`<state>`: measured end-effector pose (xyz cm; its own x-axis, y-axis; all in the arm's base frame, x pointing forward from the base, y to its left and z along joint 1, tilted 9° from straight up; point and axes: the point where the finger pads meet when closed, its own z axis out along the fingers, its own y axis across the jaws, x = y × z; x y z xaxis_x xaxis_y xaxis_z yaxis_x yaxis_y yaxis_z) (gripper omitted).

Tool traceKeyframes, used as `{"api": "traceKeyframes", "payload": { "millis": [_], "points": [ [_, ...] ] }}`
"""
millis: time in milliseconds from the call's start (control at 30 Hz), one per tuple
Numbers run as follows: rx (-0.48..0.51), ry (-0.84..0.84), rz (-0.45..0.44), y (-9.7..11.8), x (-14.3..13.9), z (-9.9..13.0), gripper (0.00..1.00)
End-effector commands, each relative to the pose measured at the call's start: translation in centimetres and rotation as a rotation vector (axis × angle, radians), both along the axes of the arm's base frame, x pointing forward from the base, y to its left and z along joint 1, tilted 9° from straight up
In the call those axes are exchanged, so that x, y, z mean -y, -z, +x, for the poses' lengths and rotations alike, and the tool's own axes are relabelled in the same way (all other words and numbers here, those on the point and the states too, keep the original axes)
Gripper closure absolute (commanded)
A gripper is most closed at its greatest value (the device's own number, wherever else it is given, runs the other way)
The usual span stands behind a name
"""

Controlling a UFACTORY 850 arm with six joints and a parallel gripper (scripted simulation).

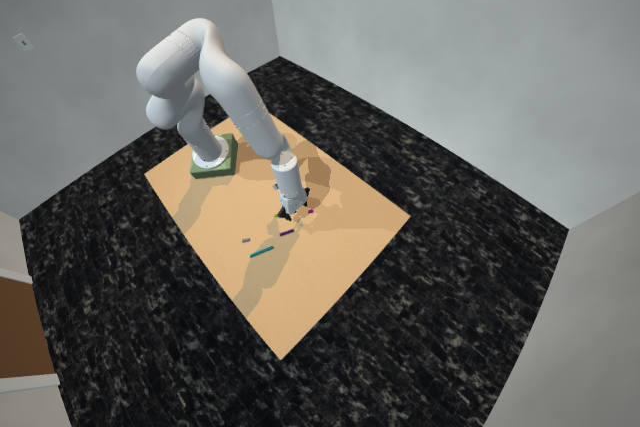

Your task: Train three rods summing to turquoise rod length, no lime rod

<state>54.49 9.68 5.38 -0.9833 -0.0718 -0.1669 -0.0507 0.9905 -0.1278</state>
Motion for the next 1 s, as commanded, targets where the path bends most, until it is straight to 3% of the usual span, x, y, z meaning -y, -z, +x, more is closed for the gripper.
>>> {"api": "traceKeyframes", "payload": {
  "millis": [0,633,967],
  "points": [
    [-0.064,-0.154,-0.006,-0.07,-0.03,0.07,0.00],
    [-0.118,-0.657,-0.085,-0.01,-0.04,0.00,0.00],
    [-0.125,-0.731,-0.096,0.00,-0.04,0.00,0.00]
  ]
}}
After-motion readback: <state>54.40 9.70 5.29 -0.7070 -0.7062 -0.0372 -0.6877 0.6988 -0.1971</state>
